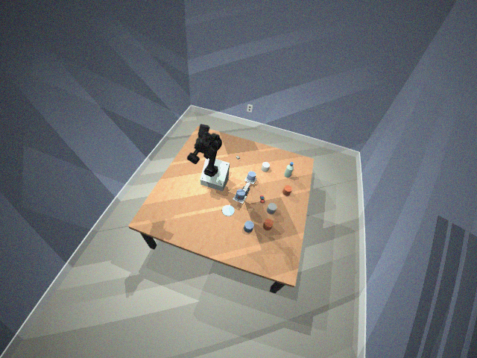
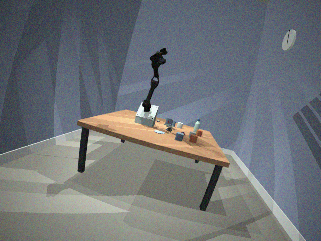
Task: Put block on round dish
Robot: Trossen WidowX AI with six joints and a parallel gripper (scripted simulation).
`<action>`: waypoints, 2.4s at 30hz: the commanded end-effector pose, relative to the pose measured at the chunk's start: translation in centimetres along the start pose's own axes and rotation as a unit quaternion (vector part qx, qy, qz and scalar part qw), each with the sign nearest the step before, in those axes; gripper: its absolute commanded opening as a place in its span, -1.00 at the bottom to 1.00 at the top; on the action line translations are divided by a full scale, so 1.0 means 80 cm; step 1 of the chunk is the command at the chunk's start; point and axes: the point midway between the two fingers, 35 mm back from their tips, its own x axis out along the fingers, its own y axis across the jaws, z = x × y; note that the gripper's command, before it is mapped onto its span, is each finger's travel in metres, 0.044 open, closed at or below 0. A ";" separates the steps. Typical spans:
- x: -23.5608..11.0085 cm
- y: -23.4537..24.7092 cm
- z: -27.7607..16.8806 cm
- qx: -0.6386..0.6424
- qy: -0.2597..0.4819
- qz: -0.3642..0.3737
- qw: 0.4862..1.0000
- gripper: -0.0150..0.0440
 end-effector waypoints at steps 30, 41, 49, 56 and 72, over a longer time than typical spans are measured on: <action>0.005 0.161 0.035 0.323 -0.055 0.080 0.942 1.00; 0.008 0.217 0.074 0.459 -0.070 0.128 0.876 1.00; 0.010 0.258 0.118 0.558 -0.080 0.184 0.805 1.00; 0.007 0.287 0.166 0.633 -0.090 0.238 0.731 1.00; -0.019 0.303 0.300 0.745 -0.135 0.368 0.540 1.00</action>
